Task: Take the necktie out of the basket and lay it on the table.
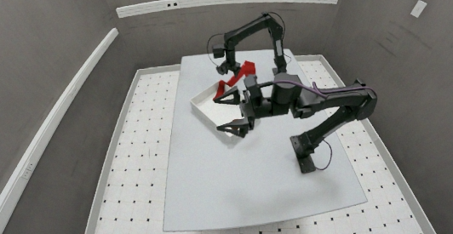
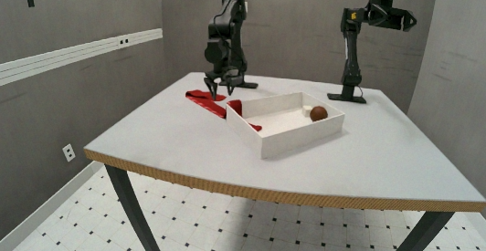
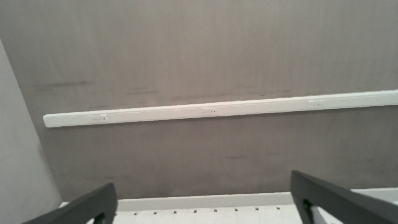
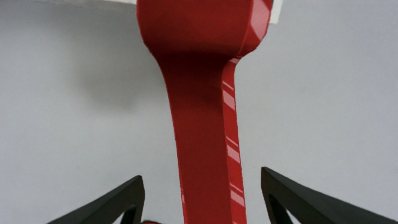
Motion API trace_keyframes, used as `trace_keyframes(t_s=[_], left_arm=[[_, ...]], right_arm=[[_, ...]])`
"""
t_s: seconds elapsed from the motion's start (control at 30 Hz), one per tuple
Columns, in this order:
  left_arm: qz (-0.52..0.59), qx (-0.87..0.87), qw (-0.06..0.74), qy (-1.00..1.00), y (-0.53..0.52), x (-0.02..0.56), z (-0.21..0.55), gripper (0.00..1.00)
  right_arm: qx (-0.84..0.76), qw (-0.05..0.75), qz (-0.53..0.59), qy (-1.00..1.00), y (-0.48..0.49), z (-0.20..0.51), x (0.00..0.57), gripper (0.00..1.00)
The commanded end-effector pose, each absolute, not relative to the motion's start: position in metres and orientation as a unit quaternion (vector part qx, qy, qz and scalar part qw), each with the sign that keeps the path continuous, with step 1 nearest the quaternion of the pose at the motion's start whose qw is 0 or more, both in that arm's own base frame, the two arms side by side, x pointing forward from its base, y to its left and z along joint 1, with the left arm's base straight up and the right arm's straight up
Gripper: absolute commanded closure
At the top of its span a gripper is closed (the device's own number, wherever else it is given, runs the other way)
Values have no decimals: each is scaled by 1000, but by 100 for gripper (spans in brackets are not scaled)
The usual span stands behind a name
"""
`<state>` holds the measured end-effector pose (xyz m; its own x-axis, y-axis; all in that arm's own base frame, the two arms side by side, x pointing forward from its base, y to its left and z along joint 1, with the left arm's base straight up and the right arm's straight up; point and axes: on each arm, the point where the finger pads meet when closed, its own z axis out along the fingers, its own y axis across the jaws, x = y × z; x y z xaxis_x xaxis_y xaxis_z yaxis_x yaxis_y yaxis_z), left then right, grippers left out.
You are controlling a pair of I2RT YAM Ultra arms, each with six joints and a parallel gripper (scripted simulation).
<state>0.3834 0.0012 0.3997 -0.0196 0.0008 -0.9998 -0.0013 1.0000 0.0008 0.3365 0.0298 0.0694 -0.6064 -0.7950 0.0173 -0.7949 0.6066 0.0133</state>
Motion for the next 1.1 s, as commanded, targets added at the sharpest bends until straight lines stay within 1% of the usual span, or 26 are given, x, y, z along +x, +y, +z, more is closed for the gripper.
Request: trace_keyframes(t_s=[0.0,0.23,1.07], left_arm=[[1,0,700,714,1,383,400,0],[1,0,700,714,1,383,400,0],[1,0,700,714,1,383,400,0]], right_arm=[[451,0,0,-893,34,50,344,29],[451,0,0,-893,34,32,344,29],[451,0,0,-893,37,7,348,29]])
